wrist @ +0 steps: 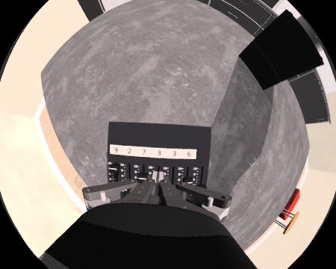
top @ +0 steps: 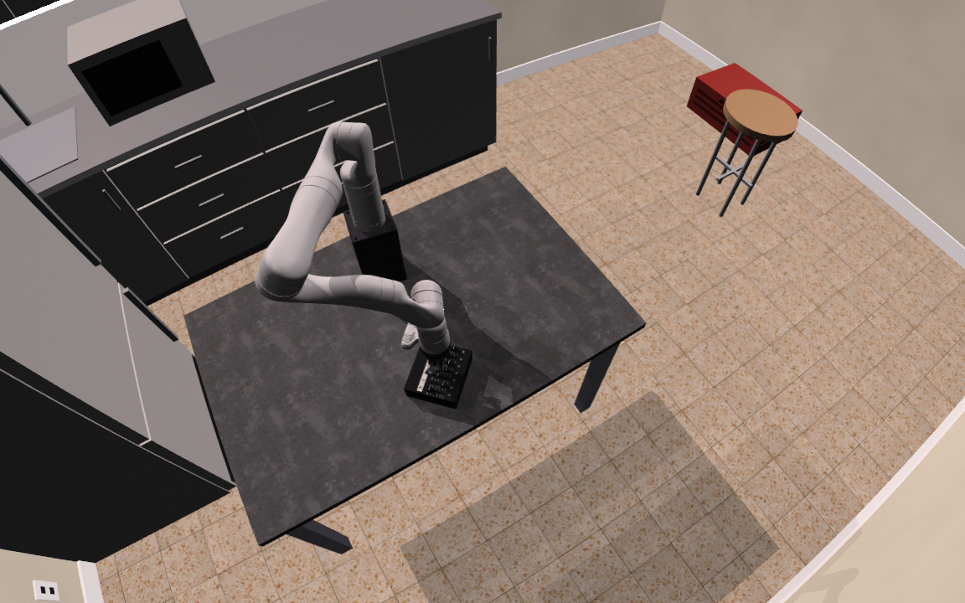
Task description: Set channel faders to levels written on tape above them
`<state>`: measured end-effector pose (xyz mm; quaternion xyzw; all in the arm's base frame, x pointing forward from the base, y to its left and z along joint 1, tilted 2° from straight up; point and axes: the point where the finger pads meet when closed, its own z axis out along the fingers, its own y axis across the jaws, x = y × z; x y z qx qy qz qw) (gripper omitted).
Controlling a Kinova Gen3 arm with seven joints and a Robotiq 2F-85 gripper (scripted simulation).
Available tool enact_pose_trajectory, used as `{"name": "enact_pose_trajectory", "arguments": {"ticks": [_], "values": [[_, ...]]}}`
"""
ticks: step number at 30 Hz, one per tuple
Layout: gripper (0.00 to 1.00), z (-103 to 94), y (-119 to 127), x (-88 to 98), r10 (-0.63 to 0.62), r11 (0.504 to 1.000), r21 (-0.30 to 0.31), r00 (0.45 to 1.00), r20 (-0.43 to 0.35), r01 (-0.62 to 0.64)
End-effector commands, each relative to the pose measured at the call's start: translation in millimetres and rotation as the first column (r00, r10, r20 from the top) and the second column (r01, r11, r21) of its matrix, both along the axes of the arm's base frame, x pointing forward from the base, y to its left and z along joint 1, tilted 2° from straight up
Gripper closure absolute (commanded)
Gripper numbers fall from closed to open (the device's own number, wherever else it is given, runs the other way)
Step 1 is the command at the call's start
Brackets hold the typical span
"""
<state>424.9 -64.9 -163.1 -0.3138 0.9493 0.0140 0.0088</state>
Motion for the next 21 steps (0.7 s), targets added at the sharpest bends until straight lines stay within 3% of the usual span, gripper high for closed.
{"name": "enact_pose_trajectory", "arguments": {"ticks": [1,14,21], "values": [[1.00,0.7,-1.7,-1.0,-0.001,1.000,-0.001,1.000,0.001,0.001],[1.00,2.1,-2.8,-2.4,-0.001,1.000,-0.001,1.000,0.001,0.001],[1.00,18.0,-3.3,-2.6,-0.001,1.000,-0.001,1.000,0.001,0.001]]}}
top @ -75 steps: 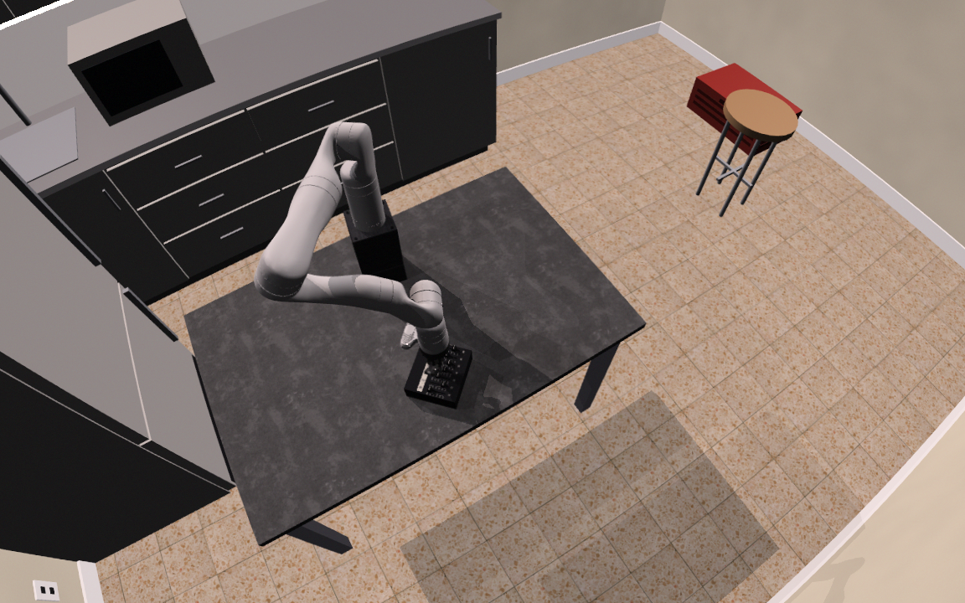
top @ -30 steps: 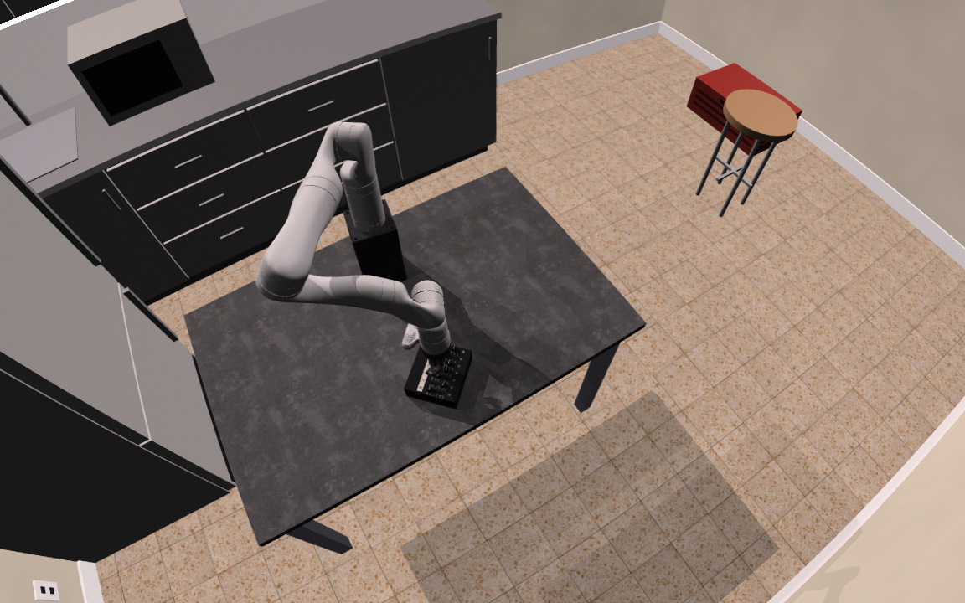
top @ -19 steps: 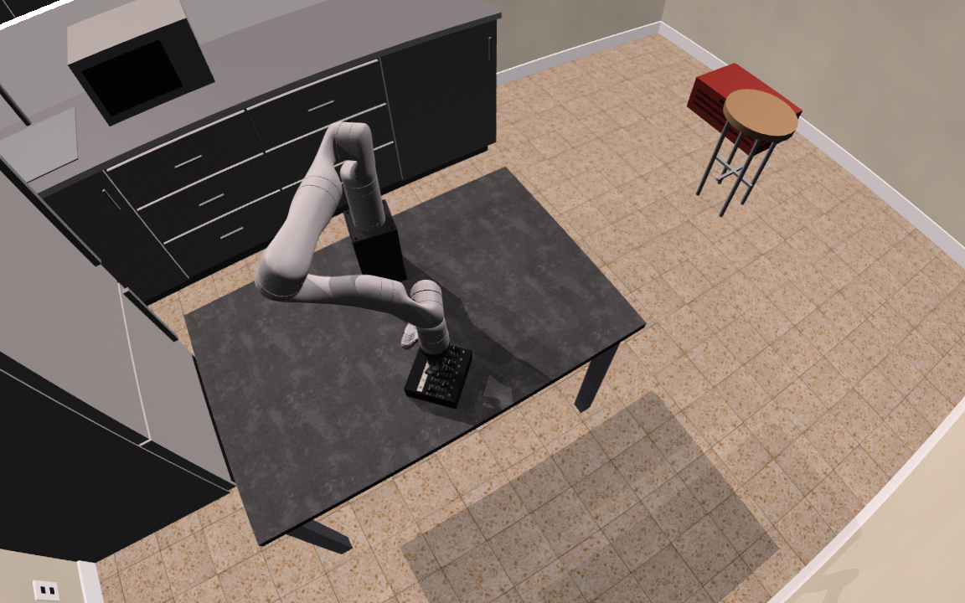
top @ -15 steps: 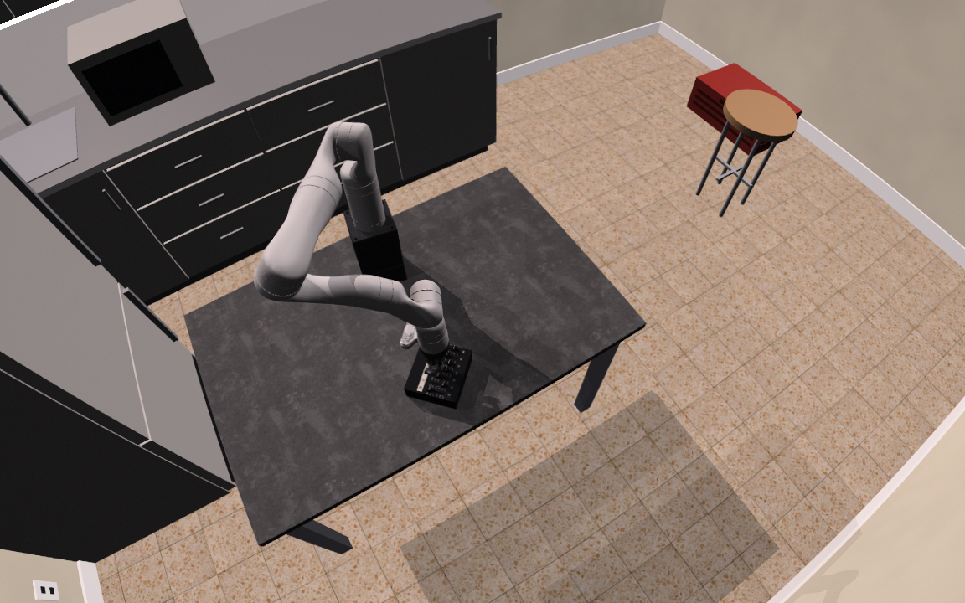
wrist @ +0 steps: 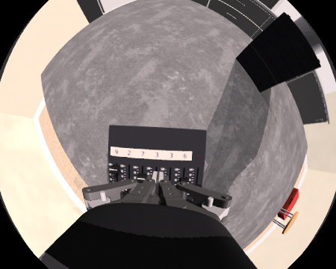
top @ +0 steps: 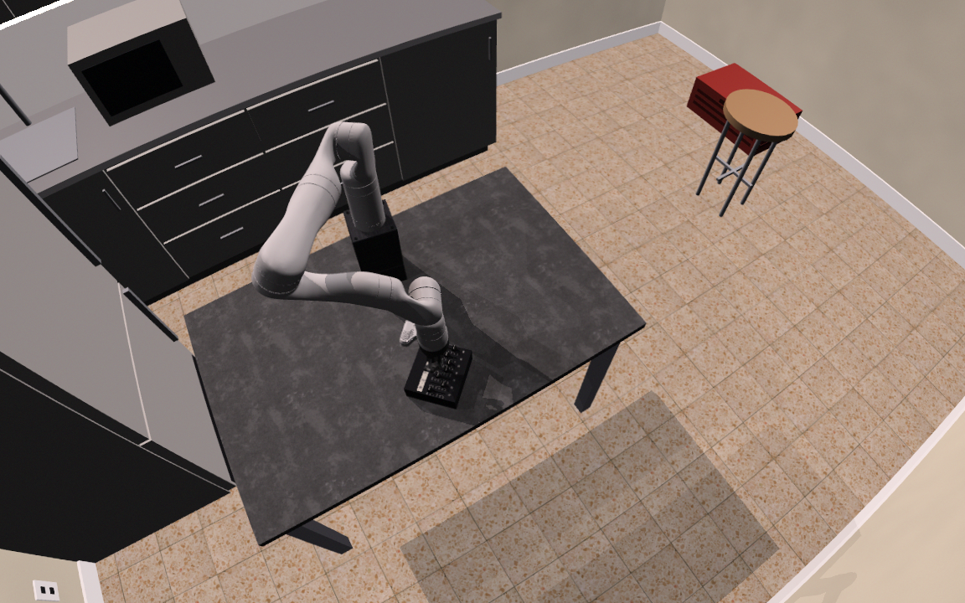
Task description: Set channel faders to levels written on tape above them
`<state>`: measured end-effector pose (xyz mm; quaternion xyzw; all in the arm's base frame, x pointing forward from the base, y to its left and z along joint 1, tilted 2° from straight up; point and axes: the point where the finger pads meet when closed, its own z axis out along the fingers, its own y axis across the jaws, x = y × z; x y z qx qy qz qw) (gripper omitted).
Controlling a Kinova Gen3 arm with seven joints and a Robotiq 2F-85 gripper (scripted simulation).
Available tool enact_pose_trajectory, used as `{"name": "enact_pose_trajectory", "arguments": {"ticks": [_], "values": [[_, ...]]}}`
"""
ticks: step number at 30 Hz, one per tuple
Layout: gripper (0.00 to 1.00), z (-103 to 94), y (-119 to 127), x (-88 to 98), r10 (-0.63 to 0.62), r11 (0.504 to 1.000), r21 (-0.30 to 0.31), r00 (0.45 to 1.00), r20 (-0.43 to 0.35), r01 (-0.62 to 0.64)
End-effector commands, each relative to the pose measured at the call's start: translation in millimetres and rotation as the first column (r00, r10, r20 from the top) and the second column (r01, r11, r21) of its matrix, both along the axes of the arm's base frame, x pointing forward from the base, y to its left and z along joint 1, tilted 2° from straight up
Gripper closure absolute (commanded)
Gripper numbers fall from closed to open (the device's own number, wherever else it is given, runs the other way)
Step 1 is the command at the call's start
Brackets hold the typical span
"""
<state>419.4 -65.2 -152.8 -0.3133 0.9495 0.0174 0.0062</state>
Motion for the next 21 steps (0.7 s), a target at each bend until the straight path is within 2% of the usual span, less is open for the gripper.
{"name": "enact_pose_trajectory", "arguments": {"ticks": [1,11,21], "values": [[1.00,10.8,-3.2,2.8,0.000,1.000,-0.005,1.000,0.008,0.000],[1.00,29.0,-3.8,2.7,0.000,1.000,-0.005,1.000,0.008,0.000],[1.00,30.3,-3.8,2.7,0.000,1.000,-0.005,1.000,0.008,0.000]]}}
